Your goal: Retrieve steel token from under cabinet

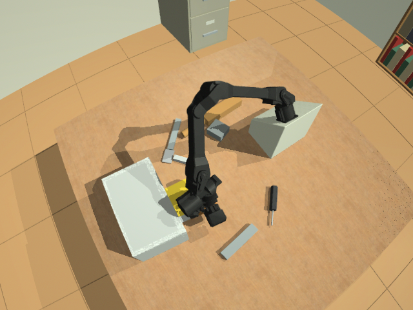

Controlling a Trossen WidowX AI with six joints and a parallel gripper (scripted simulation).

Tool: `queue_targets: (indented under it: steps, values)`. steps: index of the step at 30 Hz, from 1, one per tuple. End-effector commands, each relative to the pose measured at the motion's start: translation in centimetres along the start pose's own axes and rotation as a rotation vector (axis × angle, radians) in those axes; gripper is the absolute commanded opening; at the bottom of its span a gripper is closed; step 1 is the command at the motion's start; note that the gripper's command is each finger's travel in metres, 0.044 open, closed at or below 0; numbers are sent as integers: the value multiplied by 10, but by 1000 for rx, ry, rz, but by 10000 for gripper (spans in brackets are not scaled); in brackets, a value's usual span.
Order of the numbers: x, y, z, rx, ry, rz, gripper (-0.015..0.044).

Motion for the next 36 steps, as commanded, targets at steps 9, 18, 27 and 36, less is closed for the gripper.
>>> queue_targets:
  steps: [9,18,27,36]
  values:
    - [-2,-16,-1,-5,1,-10,0]
    - [-4,-24,-1,-6,2,-10,0]
    - [-6,-23,-1,-6,2,-10,0]
    - [-14,-21,-2,-6,2,-10,0]
Point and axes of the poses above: the point midway between the two fingers, 35 mm back from their tips, its own z axis back along the fingers, its own y axis across the jaws, x = y × z, the point moved 5 cm from there along z, back along the fingers, and after that the axes turned 10 degrees about z, right-handed, at the moved point
